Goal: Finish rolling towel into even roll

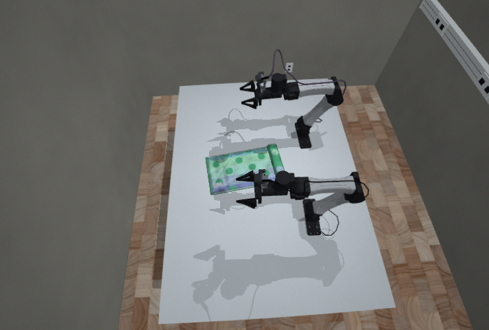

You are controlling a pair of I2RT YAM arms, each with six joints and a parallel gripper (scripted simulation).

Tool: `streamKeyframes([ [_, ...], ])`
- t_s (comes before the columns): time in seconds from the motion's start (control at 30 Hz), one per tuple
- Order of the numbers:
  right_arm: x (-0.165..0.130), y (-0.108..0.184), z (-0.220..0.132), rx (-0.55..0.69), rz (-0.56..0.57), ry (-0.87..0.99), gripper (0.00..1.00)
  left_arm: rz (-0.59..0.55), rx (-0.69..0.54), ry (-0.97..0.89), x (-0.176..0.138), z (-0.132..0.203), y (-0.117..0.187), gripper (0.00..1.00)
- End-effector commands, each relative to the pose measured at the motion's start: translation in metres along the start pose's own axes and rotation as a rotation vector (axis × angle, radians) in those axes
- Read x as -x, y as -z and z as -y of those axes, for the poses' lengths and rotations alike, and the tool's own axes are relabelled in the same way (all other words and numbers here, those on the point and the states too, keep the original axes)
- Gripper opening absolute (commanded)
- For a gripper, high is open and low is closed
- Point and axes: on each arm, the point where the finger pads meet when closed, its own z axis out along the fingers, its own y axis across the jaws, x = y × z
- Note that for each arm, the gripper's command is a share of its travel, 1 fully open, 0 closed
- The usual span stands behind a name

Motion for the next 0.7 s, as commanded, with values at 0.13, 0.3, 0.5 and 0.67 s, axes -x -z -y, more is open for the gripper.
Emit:
streamKeyframes([
  [0.13,0.007,0.002,0.000,0.001,0.020,-0.001,1.00,0.019,0.001,-0.001,0.007,0.000,0.002,1.00],
  [0.3,0.007,0.002,0.000,0.001,0.020,-0.001,1.00,0.019,0.001,-0.001,0.007,0.000,0.002,1.00],
  [0.5,0.007,0.002,0.000,0.001,0.020,-0.001,1.00,0.019,0.001,-0.001,0.007,0.000,0.002,1.00],
  [0.67,-0.004,0.002,-0.001,0.018,-0.004,0.012,0.99,-0.007,-0.014,-0.011,-0.005,0.003,0.003,0.99],
])
